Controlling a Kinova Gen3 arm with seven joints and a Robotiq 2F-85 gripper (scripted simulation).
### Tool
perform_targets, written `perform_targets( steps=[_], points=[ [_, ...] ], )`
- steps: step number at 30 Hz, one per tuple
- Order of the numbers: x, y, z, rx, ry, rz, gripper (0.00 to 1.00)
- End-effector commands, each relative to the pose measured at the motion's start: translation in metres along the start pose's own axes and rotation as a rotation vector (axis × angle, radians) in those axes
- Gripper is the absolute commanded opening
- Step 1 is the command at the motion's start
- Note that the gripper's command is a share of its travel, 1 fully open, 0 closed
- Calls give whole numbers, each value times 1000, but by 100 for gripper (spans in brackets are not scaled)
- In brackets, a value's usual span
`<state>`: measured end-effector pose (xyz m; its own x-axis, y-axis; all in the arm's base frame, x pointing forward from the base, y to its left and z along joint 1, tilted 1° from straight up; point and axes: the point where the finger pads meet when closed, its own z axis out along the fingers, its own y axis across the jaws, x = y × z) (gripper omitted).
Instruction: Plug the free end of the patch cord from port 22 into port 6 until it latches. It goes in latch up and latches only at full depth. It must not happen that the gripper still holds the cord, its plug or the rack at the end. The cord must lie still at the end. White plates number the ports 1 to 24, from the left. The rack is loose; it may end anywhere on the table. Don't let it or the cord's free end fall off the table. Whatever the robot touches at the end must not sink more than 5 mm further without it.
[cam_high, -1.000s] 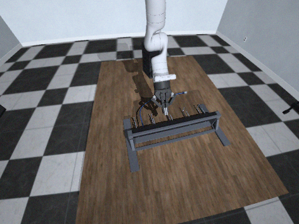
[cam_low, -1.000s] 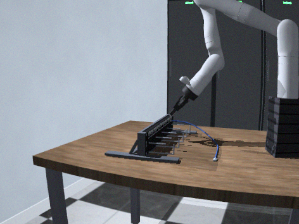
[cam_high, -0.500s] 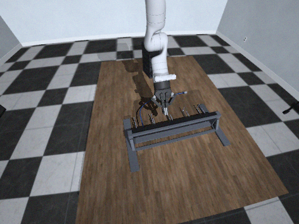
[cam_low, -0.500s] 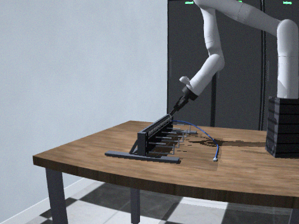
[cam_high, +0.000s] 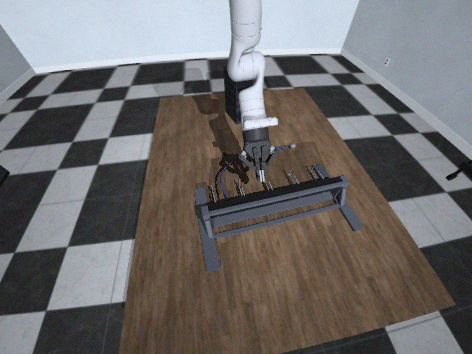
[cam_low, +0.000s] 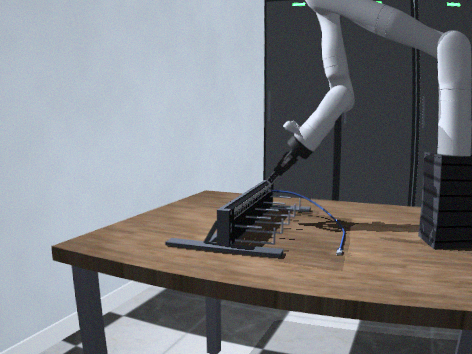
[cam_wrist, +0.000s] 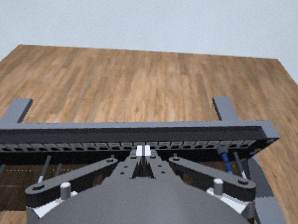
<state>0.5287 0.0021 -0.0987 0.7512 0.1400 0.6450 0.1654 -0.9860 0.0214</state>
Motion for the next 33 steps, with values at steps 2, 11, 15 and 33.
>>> perform_targets(
  steps=[2,11,15,33],
  points=[
    [1,0,0,0,2,0,0],
    [1,0,0,0,2,0,0],
    [1,0,0,0,2,0,0],
    [1,0,-74,0,2,0,0]
  ],
)
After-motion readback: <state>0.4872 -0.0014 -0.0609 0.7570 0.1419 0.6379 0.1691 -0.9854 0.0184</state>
